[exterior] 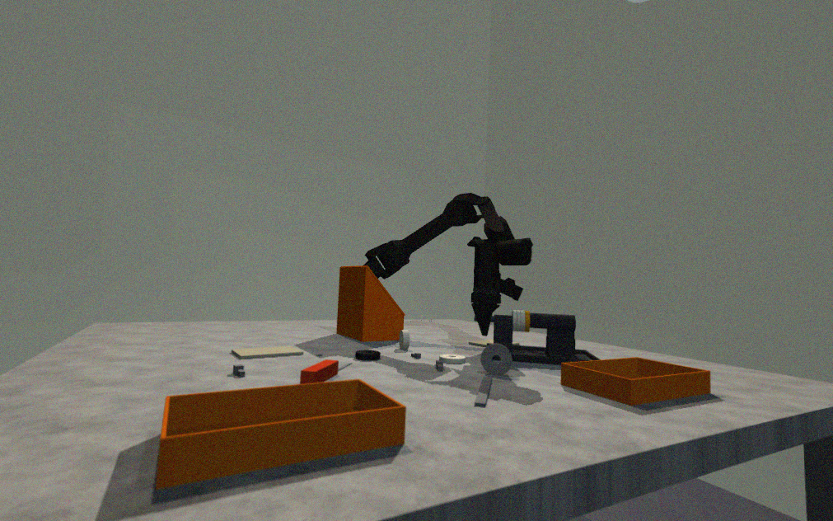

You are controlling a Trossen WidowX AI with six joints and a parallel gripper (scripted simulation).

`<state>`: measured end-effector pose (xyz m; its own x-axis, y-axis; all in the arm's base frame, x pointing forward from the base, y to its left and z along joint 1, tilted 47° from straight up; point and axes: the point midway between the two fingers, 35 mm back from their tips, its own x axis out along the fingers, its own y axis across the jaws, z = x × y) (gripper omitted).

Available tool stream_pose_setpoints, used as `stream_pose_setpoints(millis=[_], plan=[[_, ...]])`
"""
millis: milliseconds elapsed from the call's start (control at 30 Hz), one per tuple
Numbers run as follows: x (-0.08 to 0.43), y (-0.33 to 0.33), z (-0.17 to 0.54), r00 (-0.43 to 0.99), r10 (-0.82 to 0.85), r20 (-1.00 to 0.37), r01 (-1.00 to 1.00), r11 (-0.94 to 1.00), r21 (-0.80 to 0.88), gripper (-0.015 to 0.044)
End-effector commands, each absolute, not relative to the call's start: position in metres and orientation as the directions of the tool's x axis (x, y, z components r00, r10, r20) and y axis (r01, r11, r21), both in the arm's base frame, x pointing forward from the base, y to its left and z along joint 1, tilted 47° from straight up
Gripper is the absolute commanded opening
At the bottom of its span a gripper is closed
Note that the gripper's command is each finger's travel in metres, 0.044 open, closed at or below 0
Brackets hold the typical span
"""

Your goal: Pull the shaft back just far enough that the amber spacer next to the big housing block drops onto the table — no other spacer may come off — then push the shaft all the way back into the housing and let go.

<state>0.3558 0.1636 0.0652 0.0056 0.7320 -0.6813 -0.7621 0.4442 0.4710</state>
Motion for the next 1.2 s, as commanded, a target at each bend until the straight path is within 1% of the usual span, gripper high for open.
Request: stream_pose_setpoints(millis=[0, 367, 900, 1000, 1167], plan=[[0.3557, 0.163, 0.0634, 0.007, 0.73, -0.684, -0.756, 0.452, 0.474, 0.044], [0.3557, 0.163, 0.0634, 0.007, 0.73, -0.684, -0.756, 0.452, 0.474, 0.044], [0.3555, 0.1634, 0.064, 0.006, 0.732, -0.682, -0.76, 0.446, 0.472, 0.002], [0.3555, 0.1634, 0.064, 0.006, 0.732, -0.682, -0.76, 0.446, 0.472, 0.0], [0.3554, 0.1633, 0.0639, 0.006, 0.731, -0.682, -0.759, 0.447, 0.473, 0.0]])
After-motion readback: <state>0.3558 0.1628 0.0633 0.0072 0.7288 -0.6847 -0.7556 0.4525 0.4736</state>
